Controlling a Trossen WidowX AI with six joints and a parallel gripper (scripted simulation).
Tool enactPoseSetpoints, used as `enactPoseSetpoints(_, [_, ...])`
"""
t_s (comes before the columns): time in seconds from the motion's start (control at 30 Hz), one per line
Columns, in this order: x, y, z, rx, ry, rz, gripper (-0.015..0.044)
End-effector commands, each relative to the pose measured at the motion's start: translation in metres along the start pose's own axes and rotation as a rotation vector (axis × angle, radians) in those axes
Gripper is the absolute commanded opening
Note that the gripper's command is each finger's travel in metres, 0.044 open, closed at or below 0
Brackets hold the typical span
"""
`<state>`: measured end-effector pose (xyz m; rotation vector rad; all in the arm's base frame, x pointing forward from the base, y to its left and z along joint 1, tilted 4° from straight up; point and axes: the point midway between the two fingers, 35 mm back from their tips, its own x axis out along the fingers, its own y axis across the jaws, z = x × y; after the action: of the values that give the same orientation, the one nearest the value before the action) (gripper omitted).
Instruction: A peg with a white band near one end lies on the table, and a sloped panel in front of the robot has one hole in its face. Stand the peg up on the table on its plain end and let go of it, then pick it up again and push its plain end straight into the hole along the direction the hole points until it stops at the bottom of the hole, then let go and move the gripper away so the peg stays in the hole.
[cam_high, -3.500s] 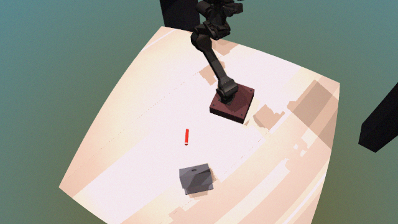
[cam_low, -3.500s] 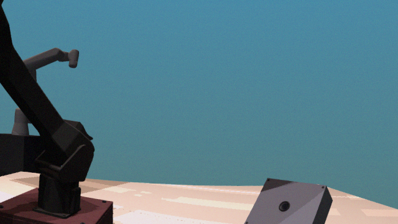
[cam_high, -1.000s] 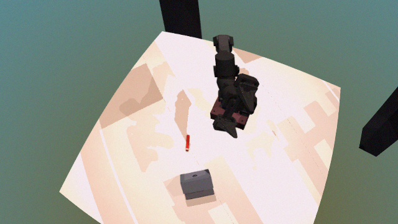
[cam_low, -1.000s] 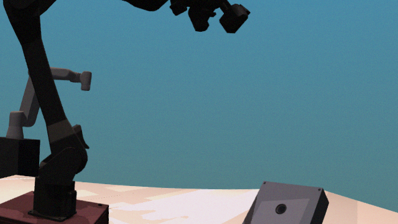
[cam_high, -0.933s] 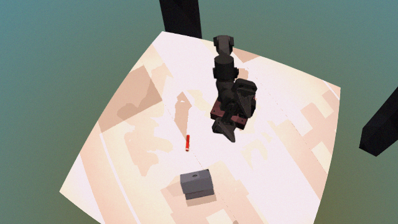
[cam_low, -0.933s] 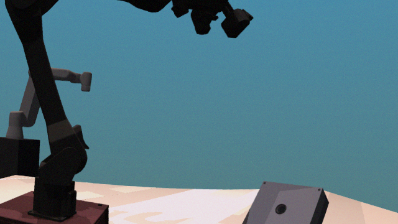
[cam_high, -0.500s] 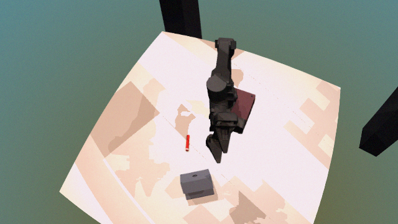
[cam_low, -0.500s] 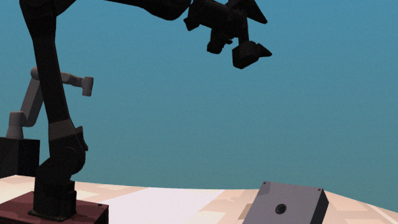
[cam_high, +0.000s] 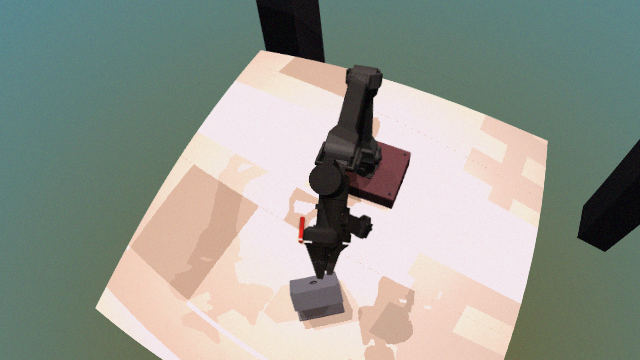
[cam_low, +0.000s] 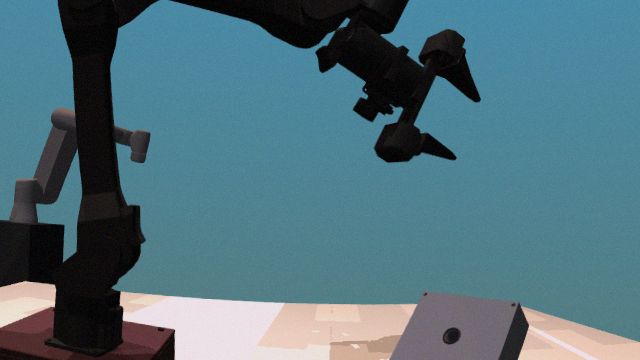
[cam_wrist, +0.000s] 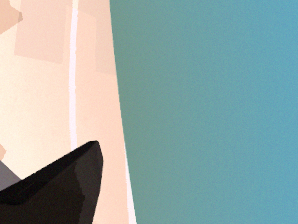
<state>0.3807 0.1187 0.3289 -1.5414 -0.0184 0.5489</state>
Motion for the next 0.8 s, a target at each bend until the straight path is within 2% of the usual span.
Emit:
enactPoseSetpoints(0.0, [0.009,0.027,-0.021,0.105,0.064,0.106,0.0440])
enactPoseSetpoints(0.37, [0.016,0.092,-0.065,0.355,0.232,0.339,0.0440])
enactPoseSetpoints(0.77, [0.003,0.161,-0.106,0.628,0.452,0.567,0.0440])
